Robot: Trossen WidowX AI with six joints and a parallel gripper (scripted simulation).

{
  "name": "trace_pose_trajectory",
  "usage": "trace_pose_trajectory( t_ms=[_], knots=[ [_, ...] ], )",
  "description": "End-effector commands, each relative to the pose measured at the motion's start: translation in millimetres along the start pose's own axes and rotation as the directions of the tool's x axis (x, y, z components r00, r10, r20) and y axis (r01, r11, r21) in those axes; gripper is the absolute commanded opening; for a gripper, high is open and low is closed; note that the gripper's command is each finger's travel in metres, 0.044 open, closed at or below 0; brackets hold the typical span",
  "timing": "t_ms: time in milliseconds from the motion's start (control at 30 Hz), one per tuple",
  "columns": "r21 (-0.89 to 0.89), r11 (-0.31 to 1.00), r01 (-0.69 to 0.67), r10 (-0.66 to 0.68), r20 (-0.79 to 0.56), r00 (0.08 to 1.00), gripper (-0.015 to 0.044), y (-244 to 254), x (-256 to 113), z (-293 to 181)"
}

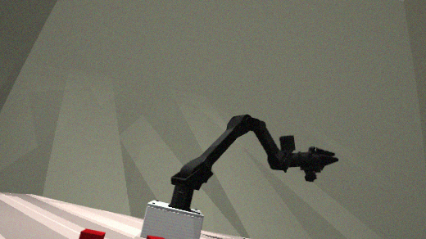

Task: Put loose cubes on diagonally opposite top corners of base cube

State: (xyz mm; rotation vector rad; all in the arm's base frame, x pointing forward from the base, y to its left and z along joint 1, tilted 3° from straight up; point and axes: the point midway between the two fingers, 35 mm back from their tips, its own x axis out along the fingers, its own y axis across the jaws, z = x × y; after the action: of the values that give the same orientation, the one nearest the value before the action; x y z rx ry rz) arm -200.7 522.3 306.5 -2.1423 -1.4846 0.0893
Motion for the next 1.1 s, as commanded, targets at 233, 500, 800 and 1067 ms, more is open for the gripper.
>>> trace_pose_trajectory(
  t_ms=[233,500,800,1067],
  knots=[
    [0.14,0.985,-0.103,0.102,0.015,0.995,0.0265,67,59,-7],
    [0.328,0.911,-0.25,0.249,0.045,0.967,0.0265,165,114,-22],
    [0.551,0.731,-0.403,0.431,0.085,0.898,0.0265,291,151,-49],
    [0.739,0.475,-0.477,0.595,0.129,0.794,0.0265,407,152,-80]
  ],
)
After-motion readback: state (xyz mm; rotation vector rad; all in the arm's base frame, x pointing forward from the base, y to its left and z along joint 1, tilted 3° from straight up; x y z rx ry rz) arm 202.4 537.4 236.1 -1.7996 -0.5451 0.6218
